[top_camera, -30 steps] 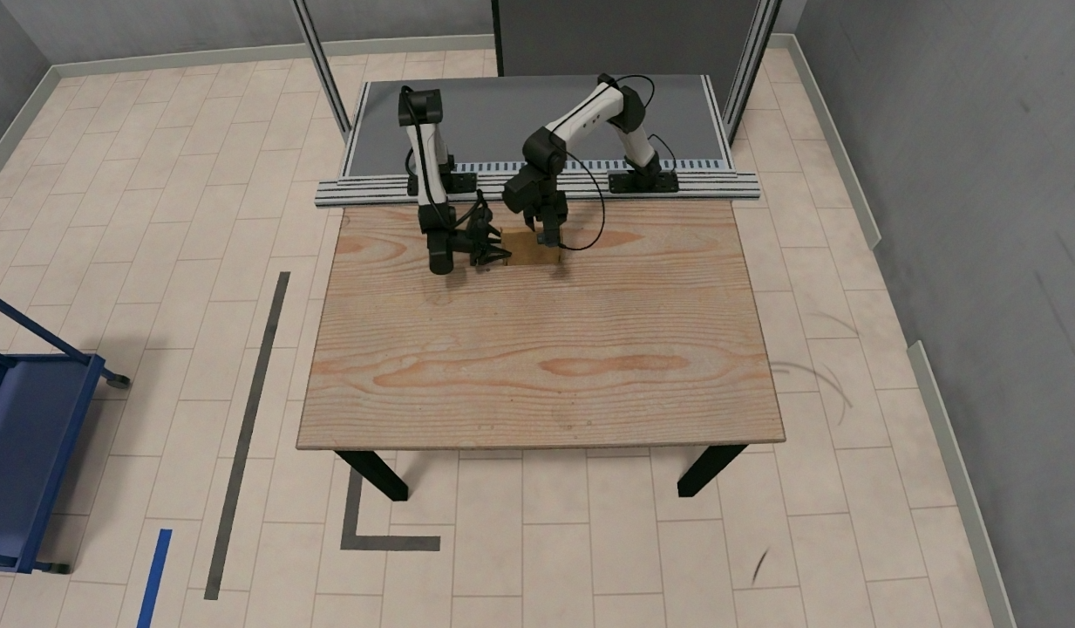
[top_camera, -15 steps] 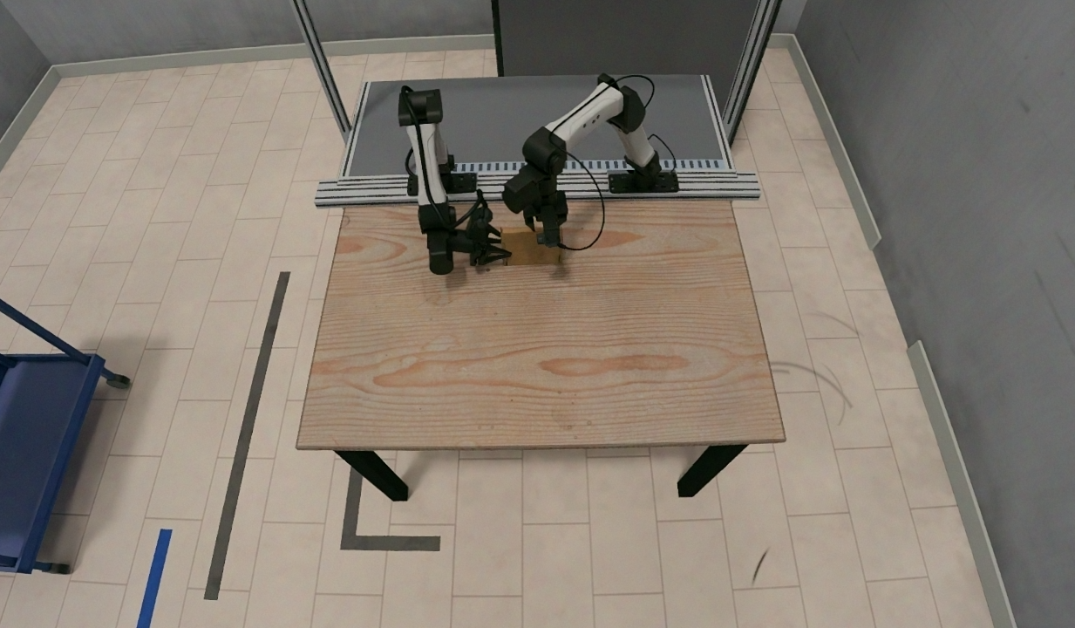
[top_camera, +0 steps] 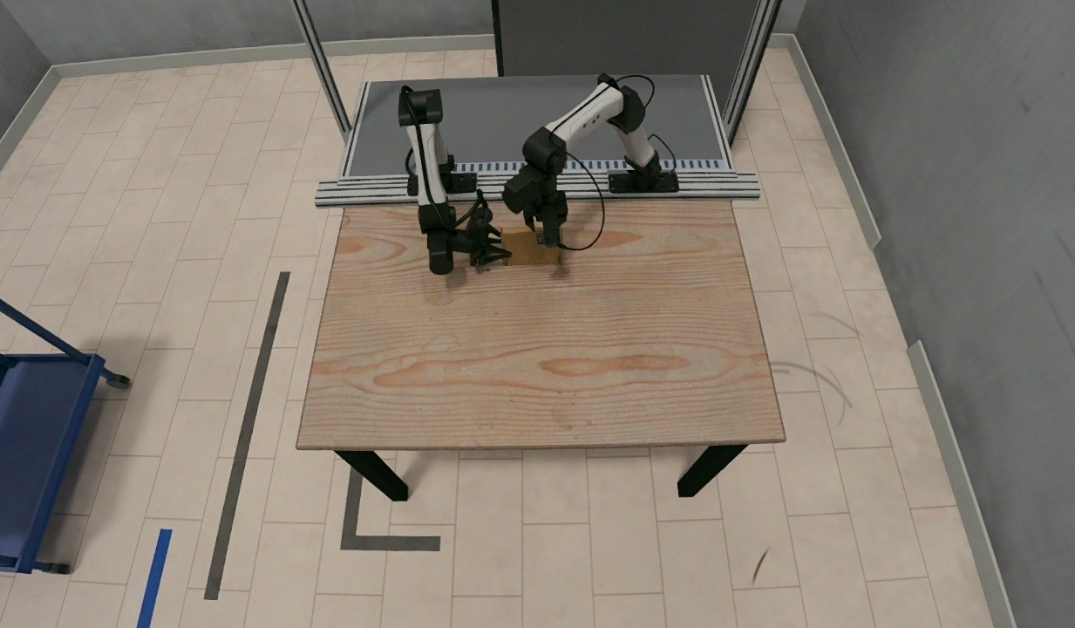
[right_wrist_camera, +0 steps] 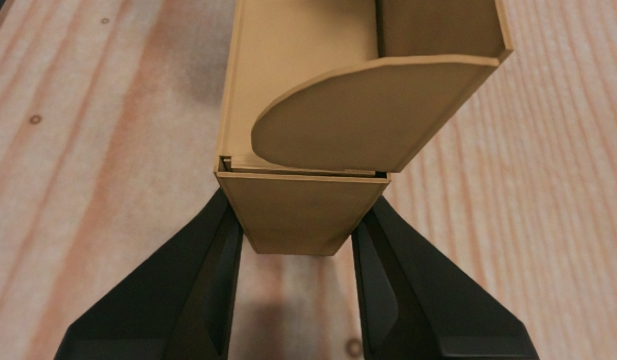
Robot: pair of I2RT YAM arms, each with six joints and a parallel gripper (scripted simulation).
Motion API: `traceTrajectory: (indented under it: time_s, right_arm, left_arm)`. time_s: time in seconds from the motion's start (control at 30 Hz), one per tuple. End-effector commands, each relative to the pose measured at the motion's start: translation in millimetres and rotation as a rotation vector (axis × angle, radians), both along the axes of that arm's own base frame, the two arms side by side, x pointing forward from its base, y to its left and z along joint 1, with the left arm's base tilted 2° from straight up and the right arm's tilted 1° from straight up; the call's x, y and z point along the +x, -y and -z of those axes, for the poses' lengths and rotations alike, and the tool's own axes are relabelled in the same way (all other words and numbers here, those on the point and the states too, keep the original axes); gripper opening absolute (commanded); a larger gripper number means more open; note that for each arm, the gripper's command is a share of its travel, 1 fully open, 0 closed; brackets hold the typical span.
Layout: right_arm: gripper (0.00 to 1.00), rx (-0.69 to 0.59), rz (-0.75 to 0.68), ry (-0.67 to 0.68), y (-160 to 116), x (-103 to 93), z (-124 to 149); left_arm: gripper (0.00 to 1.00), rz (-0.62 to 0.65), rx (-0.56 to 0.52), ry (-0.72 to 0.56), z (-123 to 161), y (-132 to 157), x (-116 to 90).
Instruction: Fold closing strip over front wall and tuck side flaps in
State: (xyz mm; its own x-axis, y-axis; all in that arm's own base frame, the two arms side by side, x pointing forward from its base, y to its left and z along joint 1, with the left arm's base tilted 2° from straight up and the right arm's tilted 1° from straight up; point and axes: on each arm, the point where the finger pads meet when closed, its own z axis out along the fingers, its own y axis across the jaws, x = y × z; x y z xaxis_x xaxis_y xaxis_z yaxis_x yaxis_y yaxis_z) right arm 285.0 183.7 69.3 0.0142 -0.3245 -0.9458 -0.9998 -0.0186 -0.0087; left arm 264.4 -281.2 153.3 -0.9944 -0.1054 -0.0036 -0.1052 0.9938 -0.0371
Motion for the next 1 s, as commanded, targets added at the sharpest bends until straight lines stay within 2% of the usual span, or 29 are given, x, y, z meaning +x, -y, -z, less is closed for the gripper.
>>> traceTrajectory:
  time_s: [0.0, 0.17, 0.2, 0.23, 0.9, 0.93, 0.97]
  right_arm:
    - [0.45, 0.0, -0.002, 0.012, -0.8, 0.3, -1.9]
    - [0.45, 0.0, -0.002, 0.012, -0.8, 0.3, -1.9]
    - [0.45, 0.0, -0.002, 0.012, -0.8, 0.3, -1.9]
    - [0.45, 0.0, -0.002, 0.012, -0.8, 0.3, -1.9]
    - [0.45, 0.0, -0.002, 0.012, -0.8, 0.3, -1.9]
    - [0.45, 0.0, -0.002, 0.012, -0.8, 0.3, -1.9]
    - [0.45, 0.0, -0.002, 0.012, -0.8, 0.3, -1.9]
  left_arm:
    - [0.54, 0.005, -0.013, 0.016, -5.4, -0.2, 3.2]
    - [0.54, 0.005, -0.013, 0.016, -5.4, -0.2, 3.2]
    - [0.54, 0.005, -0.011, 0.015, -0.7, 2.0, 10.8]
    - [0.54, 0.007, -0.013, 0.016, -5.4, -0.1, 3.3]
    - [0.54, 0.008, -0.013, 0.016, -5.4, -0.2, 3.4]
    - [0.54, 0.008, -0.011, 0.015, -1.0, 1.2, 9.6]
    - [0.54, 0.009, -0.013, 0.016, -5.4, -0.1, 3.4]
